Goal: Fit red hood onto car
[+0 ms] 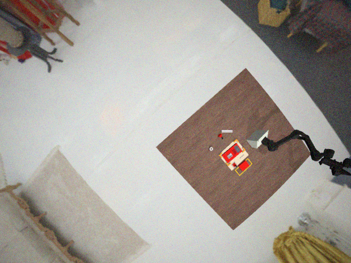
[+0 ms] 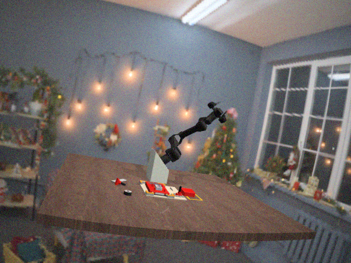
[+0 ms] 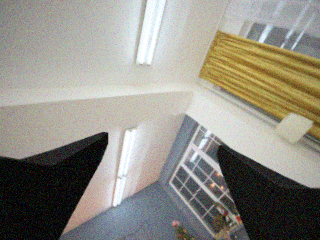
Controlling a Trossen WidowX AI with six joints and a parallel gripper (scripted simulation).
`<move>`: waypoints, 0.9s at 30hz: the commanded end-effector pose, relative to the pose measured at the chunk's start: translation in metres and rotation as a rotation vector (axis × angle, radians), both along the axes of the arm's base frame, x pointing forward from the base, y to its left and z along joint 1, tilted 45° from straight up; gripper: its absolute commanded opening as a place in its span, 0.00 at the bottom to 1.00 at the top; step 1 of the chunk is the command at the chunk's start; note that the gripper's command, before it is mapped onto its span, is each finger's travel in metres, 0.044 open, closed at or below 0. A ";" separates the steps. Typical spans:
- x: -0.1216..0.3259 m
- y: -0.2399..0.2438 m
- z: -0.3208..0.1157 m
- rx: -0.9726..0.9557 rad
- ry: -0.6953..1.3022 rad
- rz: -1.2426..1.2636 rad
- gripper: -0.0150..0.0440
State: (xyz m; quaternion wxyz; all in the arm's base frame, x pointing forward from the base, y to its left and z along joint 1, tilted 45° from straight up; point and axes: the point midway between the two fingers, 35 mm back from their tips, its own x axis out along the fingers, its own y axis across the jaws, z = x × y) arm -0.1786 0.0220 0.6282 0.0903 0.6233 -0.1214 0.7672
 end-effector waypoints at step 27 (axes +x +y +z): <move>0.395 -0.029 -0.061 -0.407 1.027 -0.868 1.00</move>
